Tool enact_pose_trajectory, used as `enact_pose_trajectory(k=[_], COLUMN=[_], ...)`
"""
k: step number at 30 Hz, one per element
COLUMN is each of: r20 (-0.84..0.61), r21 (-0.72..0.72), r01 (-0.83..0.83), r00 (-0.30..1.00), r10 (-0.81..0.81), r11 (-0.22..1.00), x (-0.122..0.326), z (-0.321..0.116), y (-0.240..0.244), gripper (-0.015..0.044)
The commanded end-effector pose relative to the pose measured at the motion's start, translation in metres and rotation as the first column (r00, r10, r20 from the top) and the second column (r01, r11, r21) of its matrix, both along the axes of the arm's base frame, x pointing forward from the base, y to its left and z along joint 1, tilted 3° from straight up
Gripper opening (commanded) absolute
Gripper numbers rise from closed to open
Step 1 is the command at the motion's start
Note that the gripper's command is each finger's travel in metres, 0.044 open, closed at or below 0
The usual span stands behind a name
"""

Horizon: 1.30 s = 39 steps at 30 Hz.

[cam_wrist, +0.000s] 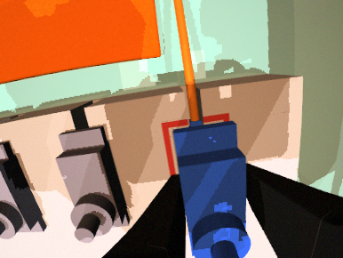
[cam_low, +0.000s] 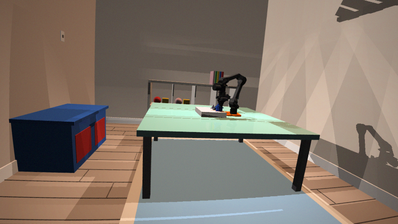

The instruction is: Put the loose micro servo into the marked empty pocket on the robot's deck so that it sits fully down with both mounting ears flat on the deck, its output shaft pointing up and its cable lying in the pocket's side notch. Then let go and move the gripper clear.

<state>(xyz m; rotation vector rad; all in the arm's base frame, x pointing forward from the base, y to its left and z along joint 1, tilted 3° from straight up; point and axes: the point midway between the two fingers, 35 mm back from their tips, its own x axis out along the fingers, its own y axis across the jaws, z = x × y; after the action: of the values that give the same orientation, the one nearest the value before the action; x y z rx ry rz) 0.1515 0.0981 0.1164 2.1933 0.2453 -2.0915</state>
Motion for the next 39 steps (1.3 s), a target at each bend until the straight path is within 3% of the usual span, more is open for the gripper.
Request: enact_pose_trajectory(k=[1,31,38,39], r20=[0.002,0.002,0.002,0.002], r21=[0.000,0.000,0.000,0.000], r01=[0.004,0.004,0.004,0.004], r00=[1.000,1.000,1.000,1.000], r10=[-0.004,-0.004,-0.004,-0.004], r11=[1.000,1.000,1.000,1.000], x=[0.001,0.002,0.001,0.001], z=[-0.003,-0.033,-0.031,-0.031], y=[0.000,0.002,0.001,0.001], gripper=[0.0000,0.0000,0.0184,0.0187])
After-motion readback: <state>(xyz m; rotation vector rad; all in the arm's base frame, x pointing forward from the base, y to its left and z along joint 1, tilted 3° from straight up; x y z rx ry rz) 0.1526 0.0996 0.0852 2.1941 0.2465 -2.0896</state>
